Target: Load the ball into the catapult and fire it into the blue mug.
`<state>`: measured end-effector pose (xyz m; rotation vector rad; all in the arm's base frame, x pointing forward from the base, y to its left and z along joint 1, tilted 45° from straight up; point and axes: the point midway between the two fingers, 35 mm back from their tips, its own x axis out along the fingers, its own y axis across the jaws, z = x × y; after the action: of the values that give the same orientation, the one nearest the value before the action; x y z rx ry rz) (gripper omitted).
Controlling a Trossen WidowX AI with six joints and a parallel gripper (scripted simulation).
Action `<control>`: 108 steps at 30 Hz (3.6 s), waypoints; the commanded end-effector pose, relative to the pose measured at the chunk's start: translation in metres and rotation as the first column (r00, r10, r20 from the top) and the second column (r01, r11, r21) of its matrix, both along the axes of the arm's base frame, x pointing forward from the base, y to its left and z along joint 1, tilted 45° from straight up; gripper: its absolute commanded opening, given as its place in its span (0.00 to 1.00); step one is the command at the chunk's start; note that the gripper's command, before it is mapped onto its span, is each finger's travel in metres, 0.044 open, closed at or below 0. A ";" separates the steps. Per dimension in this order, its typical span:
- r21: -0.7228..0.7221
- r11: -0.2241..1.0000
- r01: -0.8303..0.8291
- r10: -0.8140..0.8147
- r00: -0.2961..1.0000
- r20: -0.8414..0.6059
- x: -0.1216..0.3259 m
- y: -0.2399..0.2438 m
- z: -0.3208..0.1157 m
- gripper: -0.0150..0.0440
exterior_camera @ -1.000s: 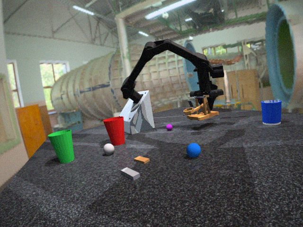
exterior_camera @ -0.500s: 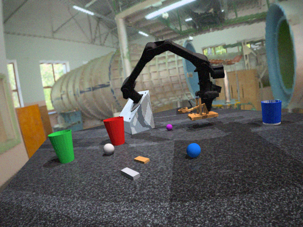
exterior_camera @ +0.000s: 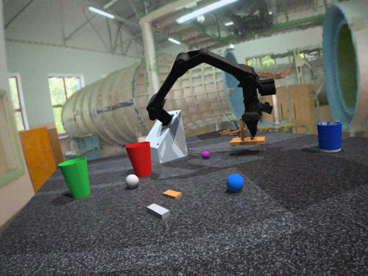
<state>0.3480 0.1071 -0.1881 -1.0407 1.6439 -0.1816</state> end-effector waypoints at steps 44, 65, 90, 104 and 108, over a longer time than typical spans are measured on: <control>0.003 1.000 0.028 -0.028 0.999 0.032 0.008 -0.031 -0.026 0.48; 0.004 1.000 0.014 -0.014 0.999 0.029 0.002 0.035 0.038 1.00; 0.005 1.000 0.018 -0.019 0.999 0.041 0.006 -0.007 -0.002 1.00; 0.004 1.000 0.018 -0.019 0.999 0.041 0.006 -0.023 -0.018 1.00; 0.003 1.000 0.019 -0.019 0.999 0.041 0.006 -0.028 -0.022 1.00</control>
<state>0.3562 0.0833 -0.2072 -1.0034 1.6152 -0.2128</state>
